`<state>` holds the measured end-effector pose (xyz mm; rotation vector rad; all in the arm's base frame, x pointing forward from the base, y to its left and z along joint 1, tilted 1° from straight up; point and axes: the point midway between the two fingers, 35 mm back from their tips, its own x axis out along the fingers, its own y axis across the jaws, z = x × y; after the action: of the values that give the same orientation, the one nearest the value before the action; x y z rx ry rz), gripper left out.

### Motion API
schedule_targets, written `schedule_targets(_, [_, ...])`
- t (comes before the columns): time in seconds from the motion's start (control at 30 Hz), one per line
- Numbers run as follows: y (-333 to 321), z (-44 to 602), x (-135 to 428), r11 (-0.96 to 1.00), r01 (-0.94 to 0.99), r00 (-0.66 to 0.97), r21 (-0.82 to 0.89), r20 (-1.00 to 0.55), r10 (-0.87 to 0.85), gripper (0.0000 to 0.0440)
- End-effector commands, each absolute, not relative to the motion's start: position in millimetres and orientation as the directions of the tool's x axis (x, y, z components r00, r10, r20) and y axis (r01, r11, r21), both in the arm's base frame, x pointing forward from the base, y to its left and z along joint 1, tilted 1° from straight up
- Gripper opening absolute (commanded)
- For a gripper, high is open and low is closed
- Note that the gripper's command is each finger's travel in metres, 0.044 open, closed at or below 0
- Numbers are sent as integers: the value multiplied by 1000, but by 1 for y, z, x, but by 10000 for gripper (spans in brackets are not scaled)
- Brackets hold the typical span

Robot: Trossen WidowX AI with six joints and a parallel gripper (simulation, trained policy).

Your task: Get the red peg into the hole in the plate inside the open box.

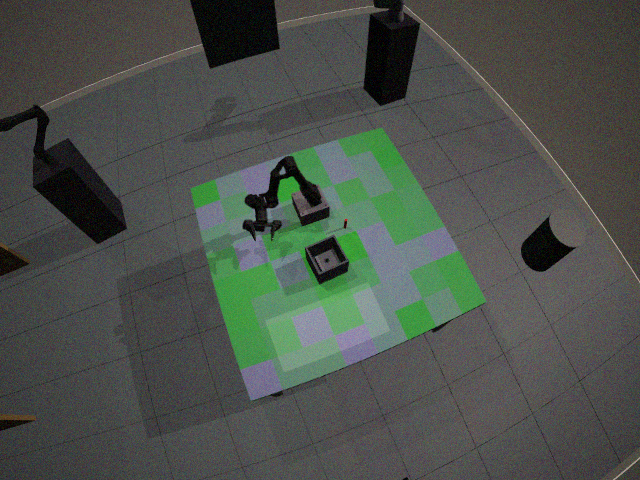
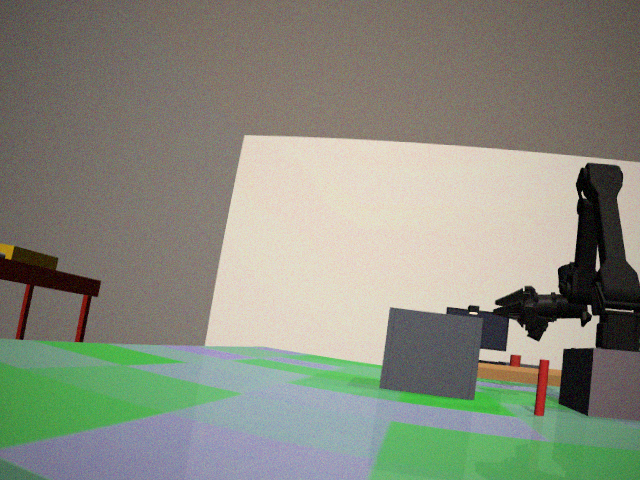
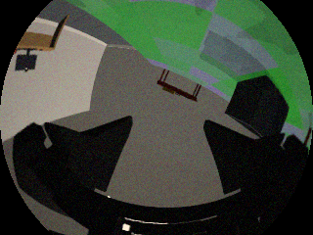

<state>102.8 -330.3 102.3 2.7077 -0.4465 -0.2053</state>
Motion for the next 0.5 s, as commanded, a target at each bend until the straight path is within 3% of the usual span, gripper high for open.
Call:
schedule_targets(0.0, [-332, 101, 104, -875, -277, 938, 396, -84, -335, 415])
schedule_targets(0.1, [-333, 97, 115, -888, -255, 944, 382, -101, -314, 438])
schedule_targets(0.47, [-338, 114, 198, -905, -89, 970, 416, -170, -173, 426])
